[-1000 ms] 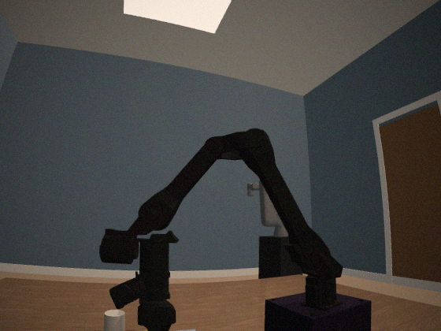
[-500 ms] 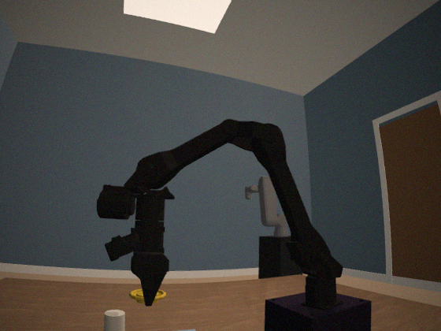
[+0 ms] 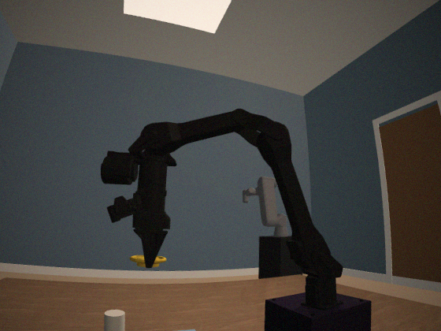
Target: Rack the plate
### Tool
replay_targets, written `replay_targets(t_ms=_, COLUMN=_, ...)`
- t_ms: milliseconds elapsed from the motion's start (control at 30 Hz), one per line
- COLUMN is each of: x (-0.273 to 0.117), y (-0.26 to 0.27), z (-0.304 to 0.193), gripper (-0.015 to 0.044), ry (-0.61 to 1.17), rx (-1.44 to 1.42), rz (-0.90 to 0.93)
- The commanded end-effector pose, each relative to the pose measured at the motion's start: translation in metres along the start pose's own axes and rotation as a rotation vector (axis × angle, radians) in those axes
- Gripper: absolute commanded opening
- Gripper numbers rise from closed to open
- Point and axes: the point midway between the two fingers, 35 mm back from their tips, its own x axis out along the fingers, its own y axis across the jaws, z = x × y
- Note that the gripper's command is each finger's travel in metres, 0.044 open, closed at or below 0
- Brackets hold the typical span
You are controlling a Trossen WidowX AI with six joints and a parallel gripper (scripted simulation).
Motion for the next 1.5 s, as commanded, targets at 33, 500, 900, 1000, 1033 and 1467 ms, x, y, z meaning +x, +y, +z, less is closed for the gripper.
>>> replay_targets(t_ms=33, x=-0.009, y=0.002, z=-0.001, gripper=0.0000, ry=-0.005, rx=0.011, rz=0.000)
replay_targets(t_ms=500, x=-0.008, y=0.114, z=-0.066, gripper=0.0000, ry=0.002, rx=0.384, rz=0.010)
replay_targets(t_ms=900, x=0.016, y=0.124, z=-0.046, gripper=0.0000, ry=-0.027, rx=0.331, rz=0.130)
replay_targets(t_ms=1000, x=0.029, y=0.129, z=-0.035, gripper=0.0000, ry=-0.048, rx=0.299, rz=0.194)
replay_targets(t_ms=1033, x=0.033, y=0.131, z=-0.032, gripper=0.0000, ry=-0.057, rx=0.287, rz=0.215)
replay_targets(t_ms=1467, x=0.080, y=0.144, z=0.001, gripper=0.0000, ry=-0.194, rx=0.130, rz=0.468)
